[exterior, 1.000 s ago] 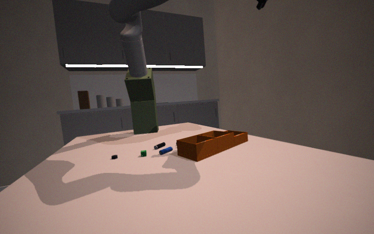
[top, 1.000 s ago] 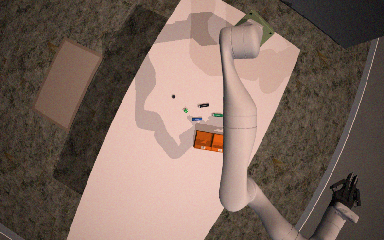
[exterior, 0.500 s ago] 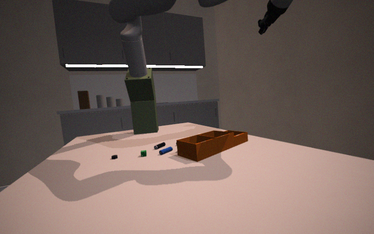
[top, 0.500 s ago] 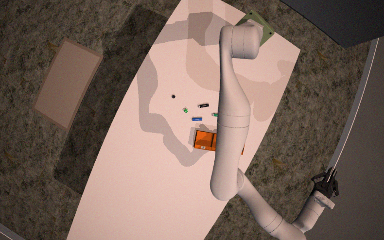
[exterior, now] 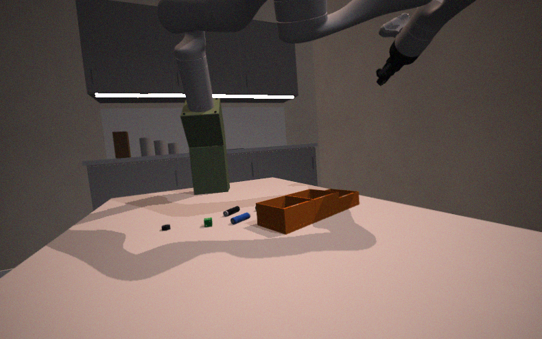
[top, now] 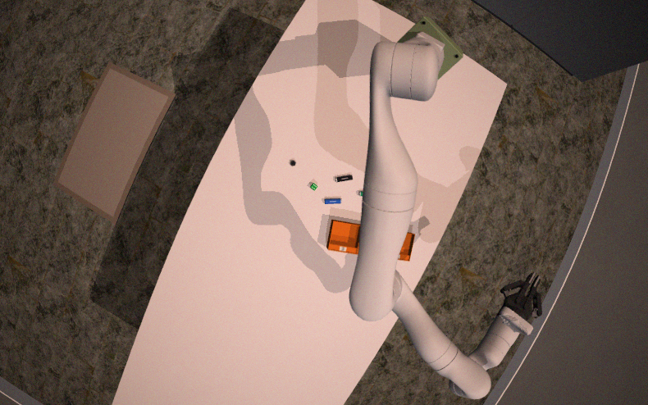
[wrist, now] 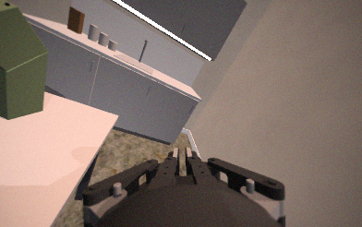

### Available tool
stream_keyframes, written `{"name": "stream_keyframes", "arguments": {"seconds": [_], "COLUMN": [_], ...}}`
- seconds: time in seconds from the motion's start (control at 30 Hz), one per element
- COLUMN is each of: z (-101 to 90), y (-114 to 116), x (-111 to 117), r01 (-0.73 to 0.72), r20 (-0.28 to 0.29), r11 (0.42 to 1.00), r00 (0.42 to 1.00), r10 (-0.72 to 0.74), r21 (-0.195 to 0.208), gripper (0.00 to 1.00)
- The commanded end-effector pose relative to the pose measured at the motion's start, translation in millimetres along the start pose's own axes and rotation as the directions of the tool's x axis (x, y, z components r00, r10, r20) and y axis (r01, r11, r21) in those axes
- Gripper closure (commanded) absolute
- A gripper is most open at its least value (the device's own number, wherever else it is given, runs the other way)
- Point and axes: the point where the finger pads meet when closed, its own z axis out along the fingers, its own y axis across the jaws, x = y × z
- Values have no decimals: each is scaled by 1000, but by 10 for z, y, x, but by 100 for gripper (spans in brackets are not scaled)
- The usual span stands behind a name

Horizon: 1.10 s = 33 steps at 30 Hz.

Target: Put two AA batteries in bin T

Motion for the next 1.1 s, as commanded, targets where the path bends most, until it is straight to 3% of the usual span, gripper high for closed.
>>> {"name": "stream_keyframes", "arguments": {"seconds": [0.0, 0.23, 0.3, 0.43, 0.5, 0.53, 0.63, 0.7, 0.77, 0.8, 0.93, 0.97, 1.07], "z": [114, 310, 310, 422, 430, 399, 223, 86, 84, 23, -49, -104, -181], "y": [-140, -421, -421, -582, -592, -664, -647, -741, -742, -799, -867, -929, -1019], "x": [-214, -686, -686, -956, -975, -946, -938, -921, -920, -914, -905, -901, -893], "r01": [-21, -21, -21, -21, -21, -26, 42, 94, 94, 126, 136, 163, 167], "r20": [-14, -14, -14, -14, -14, 31, 46, 78, 78, 98, 104, 121, 124], "r11": [1000, 1000, 1000, 1000, 1000, 1000, 999, 993, 993, 987, 985, 976, 975], "r00": [1000, 1000, 1000, 1000, 1000, 999, 998, 992, 992, 986, 984, 976, 975], "r10": [21, 21, 21, 21, 21, 26, -44, -99, -99, -136, -147, -181, -186], "r21": [-4, -4, -4, -4, -4, 17, 32, 68, 68, 98, 107, 142, 148], "gripper": [91, 91, 91, 91, 91, 91, 91, 91, 91, 91, 91, 91, 91]}}
